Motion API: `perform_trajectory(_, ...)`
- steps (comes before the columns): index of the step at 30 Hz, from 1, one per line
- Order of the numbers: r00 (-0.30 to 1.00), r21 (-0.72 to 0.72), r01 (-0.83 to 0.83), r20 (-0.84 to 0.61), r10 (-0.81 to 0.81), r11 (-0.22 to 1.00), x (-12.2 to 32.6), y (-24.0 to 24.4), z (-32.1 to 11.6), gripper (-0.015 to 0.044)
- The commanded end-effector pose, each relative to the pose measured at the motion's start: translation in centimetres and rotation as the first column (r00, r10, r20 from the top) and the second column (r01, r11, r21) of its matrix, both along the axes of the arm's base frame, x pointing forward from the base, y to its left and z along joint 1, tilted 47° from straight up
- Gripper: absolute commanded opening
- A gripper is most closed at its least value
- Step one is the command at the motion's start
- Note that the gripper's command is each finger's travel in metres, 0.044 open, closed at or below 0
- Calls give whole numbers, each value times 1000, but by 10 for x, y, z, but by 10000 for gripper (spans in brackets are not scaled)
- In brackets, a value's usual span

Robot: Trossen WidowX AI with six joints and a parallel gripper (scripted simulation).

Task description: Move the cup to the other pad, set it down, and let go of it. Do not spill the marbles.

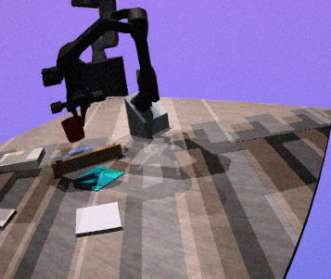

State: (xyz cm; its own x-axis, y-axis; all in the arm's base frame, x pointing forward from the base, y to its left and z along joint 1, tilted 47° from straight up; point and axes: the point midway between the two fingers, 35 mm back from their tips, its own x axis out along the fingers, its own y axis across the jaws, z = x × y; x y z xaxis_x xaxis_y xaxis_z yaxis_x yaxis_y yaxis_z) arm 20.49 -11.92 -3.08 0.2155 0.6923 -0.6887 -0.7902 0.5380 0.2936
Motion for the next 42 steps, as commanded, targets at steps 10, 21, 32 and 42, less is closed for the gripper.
perform_trajectory(10, 1000, -2, 0, 3, 0, 1000, -2, -7, 7, 0)
perform_trajectory(21, 1000, -2, 0, 3, 0, 1000, -2, -7, 7, 0)
perform_trajectory(32, 1000, -4, -3, 4, 3, 1000, 8, 2, 20, 0)
perform_trajectory(42, 1000, -4, -6, 5, 6, 1000, 21, 15, 38, 0)
